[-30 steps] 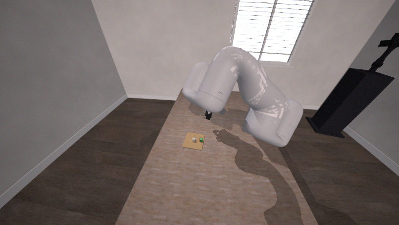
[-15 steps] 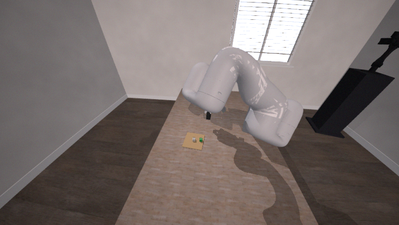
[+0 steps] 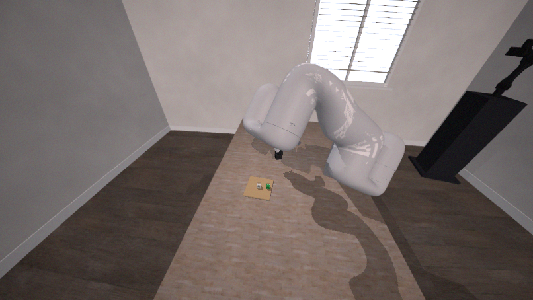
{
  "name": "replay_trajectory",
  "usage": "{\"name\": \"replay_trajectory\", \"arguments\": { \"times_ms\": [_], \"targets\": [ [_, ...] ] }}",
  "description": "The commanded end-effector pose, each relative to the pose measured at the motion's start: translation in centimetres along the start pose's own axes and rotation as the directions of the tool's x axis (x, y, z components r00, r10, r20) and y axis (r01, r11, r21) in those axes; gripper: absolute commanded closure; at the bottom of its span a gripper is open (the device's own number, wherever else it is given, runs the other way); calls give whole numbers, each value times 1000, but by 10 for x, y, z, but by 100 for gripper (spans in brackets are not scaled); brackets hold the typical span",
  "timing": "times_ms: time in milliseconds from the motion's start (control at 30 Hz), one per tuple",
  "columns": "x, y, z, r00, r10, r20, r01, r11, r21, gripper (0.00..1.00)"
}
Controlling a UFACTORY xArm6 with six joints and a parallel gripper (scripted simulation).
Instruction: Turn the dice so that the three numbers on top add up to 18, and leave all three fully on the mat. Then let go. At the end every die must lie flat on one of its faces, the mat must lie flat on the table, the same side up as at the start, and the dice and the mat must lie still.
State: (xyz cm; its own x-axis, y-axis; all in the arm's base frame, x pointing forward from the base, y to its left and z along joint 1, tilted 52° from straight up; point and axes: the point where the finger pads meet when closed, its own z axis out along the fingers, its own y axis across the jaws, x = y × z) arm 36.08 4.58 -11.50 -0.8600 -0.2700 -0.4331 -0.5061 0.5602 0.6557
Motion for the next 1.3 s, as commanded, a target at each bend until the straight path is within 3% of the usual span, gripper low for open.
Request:
{"name": "replay_trajectory", "arguments": {
  "times_ms": [0,67,400,500,600,667,767,1067,1133,1167,1200,1267],
  "targets": [
    [-1,-1,-1,995,-98,12,98,995,7,85],
    [-1,-2,0,976,-218,11,218,976,8,85],
    [-2,-3,1,878,-478,8,478,878,11,85],
    [-3,-4,1,833,-553,7,553,833,11,85],
    [-3,-4,1,830,-558,7,558,830,12,85],
    [-3,-5,1,755,-655,6,655,755,12,85],
    [-3,-5,2,725,-689,5,689,725,13,85],
    [-5,-6,3,494,-870,1,870,494,13,85],
    [-5,-6,3,494,-870,1,870,494,13,85],
    [-5,-7,3,467,-884,1,884,467,13,85],
    [-5,-7,3,398,-917,0,917,398,13,85],
    [-5,-7,3,356,-935,-1,935,356,13,85]
  ]
}}
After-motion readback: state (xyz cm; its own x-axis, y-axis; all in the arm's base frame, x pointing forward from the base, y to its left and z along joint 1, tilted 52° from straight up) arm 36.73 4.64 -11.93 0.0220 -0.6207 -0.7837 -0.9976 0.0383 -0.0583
